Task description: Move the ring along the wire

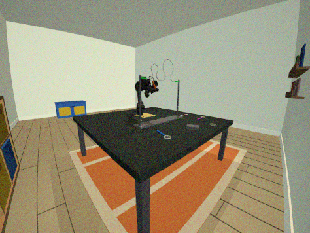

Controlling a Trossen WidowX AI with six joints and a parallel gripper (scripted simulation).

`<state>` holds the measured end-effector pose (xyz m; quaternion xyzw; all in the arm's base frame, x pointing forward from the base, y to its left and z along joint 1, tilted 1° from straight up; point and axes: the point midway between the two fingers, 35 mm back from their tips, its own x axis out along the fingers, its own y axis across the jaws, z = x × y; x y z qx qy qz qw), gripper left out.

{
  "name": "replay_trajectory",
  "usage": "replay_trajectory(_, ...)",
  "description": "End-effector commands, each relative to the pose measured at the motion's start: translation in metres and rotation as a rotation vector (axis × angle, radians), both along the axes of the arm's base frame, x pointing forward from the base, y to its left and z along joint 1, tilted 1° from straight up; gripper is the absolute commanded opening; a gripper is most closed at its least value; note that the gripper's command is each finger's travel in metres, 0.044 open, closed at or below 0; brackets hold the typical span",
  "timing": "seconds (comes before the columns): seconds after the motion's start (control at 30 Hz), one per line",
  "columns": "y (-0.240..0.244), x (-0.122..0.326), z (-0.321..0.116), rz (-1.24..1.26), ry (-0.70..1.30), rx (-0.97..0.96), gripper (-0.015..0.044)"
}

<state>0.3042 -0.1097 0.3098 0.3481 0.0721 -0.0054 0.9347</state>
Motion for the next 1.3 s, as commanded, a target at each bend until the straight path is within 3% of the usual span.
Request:
replay_trajectory(0.0, 0.009, -0.006, 0.013, 0.034, 0.02, 0.072, -0.015)
replay_trajectory(0.5, 0.036, -0.033, 0.065, 0.242, 0.124, 0.447, -0.015)
replay_trajectory(1.27, 0.053, -0.024, 0.137, 0.221, -0.013, 0.912, -0.015)
